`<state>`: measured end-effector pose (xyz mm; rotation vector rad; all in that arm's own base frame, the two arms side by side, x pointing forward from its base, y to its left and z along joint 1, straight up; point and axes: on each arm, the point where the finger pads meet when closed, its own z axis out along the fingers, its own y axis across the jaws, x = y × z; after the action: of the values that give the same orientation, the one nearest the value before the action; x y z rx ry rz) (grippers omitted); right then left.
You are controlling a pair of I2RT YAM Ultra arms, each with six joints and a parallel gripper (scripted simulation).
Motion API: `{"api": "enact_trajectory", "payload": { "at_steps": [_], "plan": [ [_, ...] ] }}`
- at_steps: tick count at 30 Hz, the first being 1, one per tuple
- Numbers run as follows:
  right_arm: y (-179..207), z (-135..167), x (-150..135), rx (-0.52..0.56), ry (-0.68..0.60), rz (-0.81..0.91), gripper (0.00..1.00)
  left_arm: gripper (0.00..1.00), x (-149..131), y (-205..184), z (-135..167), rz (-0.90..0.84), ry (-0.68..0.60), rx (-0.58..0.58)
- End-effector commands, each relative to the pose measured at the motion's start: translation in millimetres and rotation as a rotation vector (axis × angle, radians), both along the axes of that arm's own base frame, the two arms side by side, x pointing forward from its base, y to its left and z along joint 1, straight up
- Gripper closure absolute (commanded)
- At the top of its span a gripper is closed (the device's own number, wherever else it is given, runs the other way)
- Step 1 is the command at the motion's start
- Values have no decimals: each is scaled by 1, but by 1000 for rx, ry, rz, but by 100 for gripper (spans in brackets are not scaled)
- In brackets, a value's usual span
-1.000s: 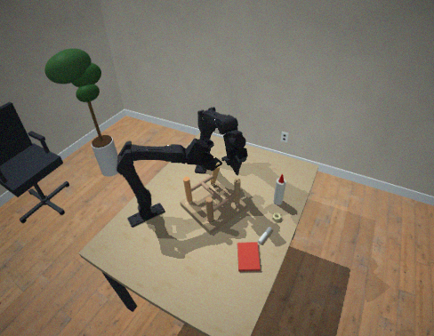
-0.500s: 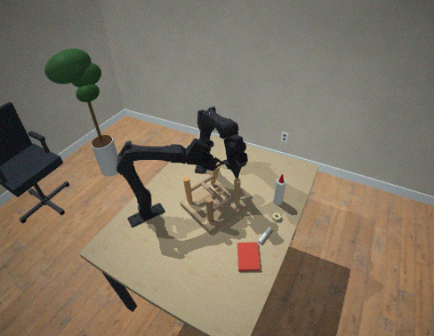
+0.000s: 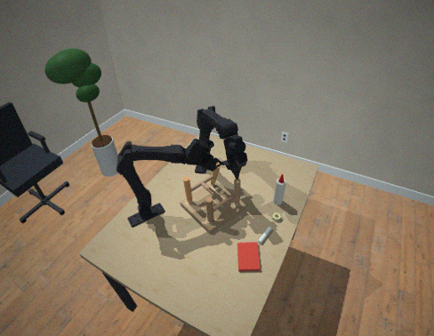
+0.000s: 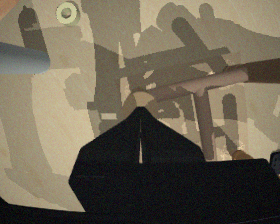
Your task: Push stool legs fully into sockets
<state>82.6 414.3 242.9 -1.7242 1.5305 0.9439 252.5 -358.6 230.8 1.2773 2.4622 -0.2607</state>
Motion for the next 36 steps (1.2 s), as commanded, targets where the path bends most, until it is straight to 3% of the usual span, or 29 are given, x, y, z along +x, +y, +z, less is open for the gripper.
{"api": "enact_trajectory", "payload": {
  "at_steps": [1,17,19,20,22,27,30,32,34,36],
  "plan": [
    [-1,4,-2,26,-4,12,31,100,3,3,13,5,-31,-34],
    [2,-32,3,-2,7,4,31,100,2,4,15,5,-34,-39],
    [2,-32,3,-2,7,4,31,100,2,4,15,5,-34,-39],
    [1,-11,-1,50,-13,10,31,100,2,4,15,5,-34,-39],
    [-2,-15,2,50,-14,2,31,100,2,4,15,5,-34,-39],
    [2,-43,1,2,5,7,31,100,2,4,15,5,-34,-39],
    [1,-40,1,22,-3,8,31,100,2,4,15,5,-34,-39],
    [3,-53,2,-1,6,7,31,100,2,4,15,5,-34,-39],
    [2,-29,1,52,-14,7,31,100,2,4,15,5,-34,-39],
    [2,-29,1,52,-14,7,31,100,2,4,15,5,-34,-39]
  ]
}}
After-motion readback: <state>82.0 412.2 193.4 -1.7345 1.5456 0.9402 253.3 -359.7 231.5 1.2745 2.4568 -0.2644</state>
